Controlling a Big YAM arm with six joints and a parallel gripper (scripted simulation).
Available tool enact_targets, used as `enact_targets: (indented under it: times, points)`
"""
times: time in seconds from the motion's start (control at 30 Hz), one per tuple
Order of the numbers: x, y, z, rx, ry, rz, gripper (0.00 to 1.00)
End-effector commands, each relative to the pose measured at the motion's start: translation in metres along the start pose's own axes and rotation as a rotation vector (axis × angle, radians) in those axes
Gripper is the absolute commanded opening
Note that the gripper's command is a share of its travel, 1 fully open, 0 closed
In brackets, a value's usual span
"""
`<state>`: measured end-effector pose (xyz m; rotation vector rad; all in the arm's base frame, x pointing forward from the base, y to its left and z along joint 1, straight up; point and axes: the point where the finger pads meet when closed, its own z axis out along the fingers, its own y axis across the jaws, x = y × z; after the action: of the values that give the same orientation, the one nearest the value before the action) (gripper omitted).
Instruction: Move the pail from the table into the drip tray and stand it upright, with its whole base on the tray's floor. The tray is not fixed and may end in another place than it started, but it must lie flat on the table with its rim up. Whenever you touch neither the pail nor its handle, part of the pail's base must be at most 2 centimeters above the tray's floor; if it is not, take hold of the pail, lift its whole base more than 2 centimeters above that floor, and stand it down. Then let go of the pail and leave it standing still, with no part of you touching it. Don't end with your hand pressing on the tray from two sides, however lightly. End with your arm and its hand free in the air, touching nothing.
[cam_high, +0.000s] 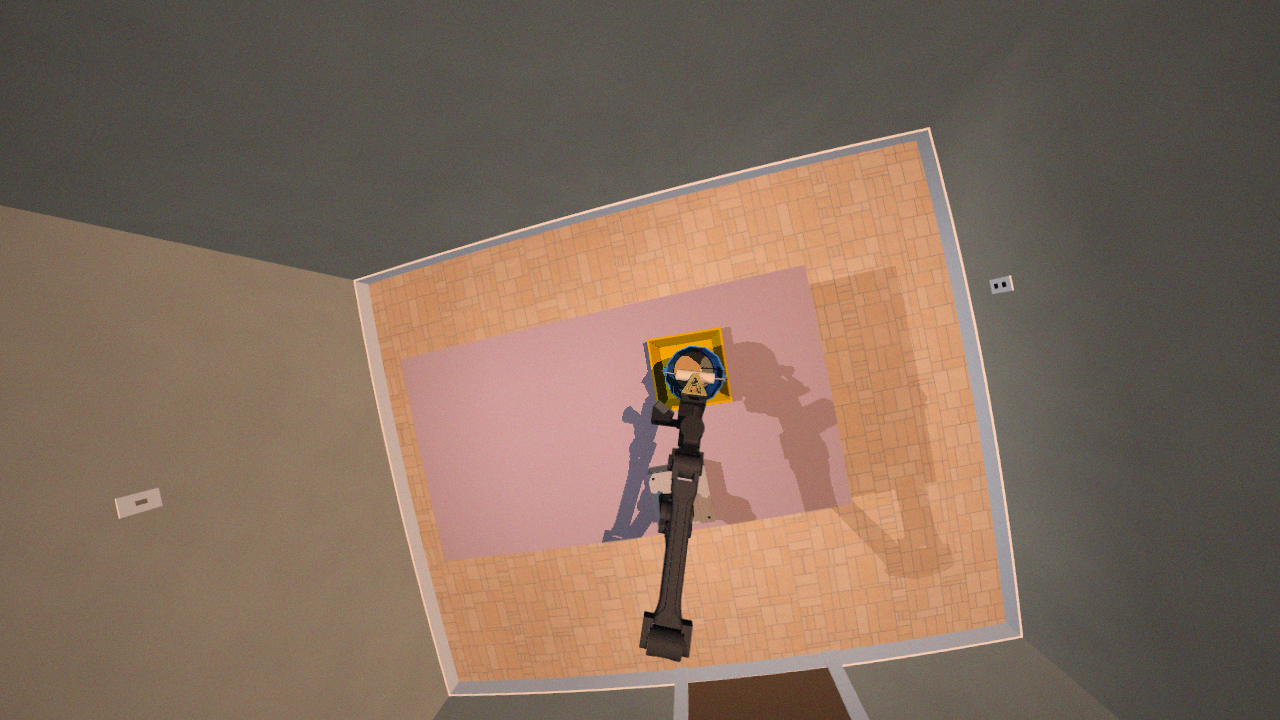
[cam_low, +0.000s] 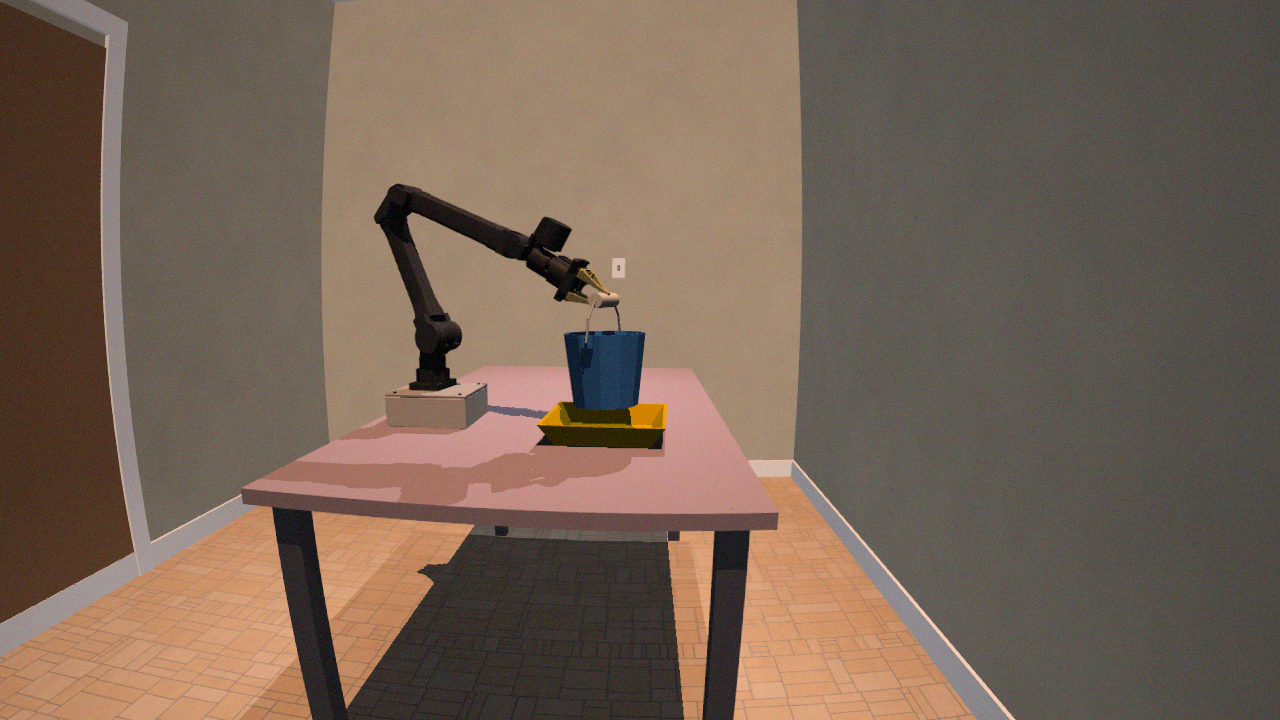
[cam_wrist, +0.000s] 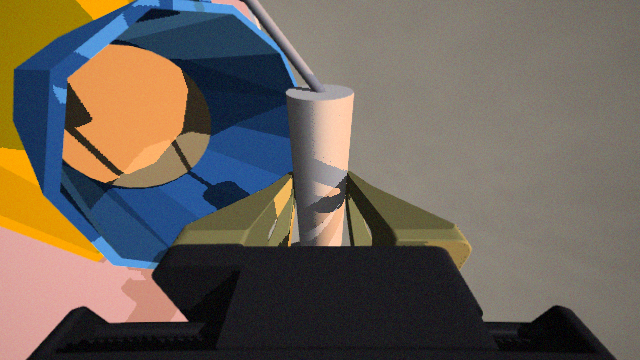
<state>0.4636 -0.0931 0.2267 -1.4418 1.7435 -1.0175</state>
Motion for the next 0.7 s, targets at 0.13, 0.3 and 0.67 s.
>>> enact_targets:
  times: [0.13, 0.3, 0.67]
  points:
    - [-0.0118, -0.0615, -0.0273, 0.153, -0.015, 0.014, 0.21]
    - [-0.0137, -0.0614, -0.0274, 0.153, -0.015, 0.016, 0.21]
    - [-0.0158, -0.0614, -0.0276, 0.153, -0.014, 0.016, 0.21]
